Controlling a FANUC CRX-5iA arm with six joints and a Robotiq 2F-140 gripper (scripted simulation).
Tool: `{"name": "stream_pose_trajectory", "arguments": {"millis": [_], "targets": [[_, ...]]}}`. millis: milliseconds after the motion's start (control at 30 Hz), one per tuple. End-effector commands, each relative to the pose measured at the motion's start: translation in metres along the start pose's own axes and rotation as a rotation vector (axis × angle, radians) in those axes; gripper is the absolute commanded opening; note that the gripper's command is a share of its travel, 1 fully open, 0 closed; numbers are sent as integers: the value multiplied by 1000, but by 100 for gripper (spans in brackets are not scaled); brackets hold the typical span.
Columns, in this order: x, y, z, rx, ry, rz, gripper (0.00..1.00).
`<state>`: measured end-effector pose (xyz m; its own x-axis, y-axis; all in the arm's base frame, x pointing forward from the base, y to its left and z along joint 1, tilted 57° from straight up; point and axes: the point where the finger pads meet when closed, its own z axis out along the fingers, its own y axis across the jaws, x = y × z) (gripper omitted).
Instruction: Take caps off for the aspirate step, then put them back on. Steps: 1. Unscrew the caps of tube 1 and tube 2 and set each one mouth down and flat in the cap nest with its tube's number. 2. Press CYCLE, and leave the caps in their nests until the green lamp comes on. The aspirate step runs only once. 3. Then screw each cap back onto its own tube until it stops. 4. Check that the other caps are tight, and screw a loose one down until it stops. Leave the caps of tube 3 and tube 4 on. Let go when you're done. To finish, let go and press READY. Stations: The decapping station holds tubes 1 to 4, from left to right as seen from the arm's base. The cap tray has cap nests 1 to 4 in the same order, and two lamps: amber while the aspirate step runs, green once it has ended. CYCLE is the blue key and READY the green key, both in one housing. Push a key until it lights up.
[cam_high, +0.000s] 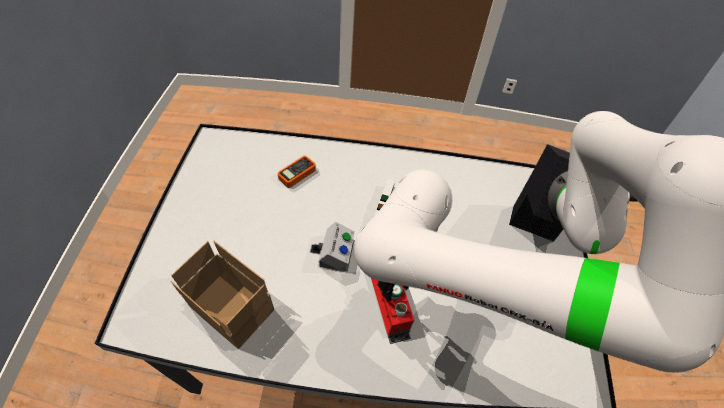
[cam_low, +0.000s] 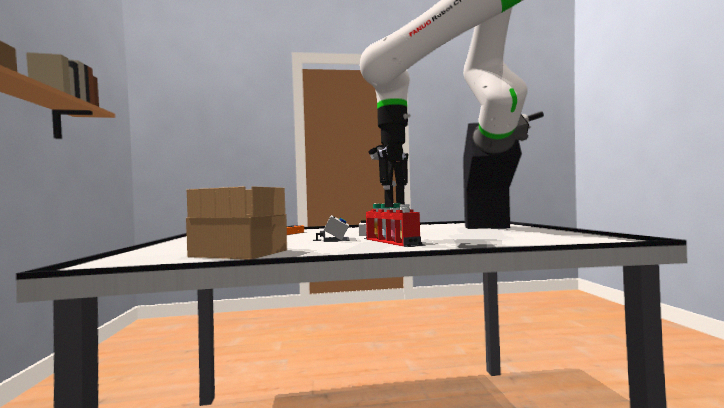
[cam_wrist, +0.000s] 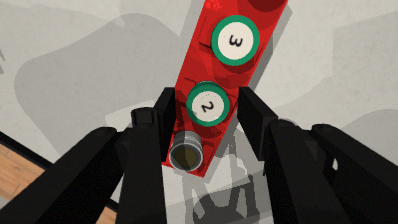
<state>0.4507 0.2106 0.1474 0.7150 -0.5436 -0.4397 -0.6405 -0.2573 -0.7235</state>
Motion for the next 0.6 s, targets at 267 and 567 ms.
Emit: {"name": "stream_pose_trajectory", "arguments": {"millis": [267, 567], "targets": [[0, 0, 0, -3, 6, 684, 41], [0, 0, 0, -4, 8, 896, 41]]}}
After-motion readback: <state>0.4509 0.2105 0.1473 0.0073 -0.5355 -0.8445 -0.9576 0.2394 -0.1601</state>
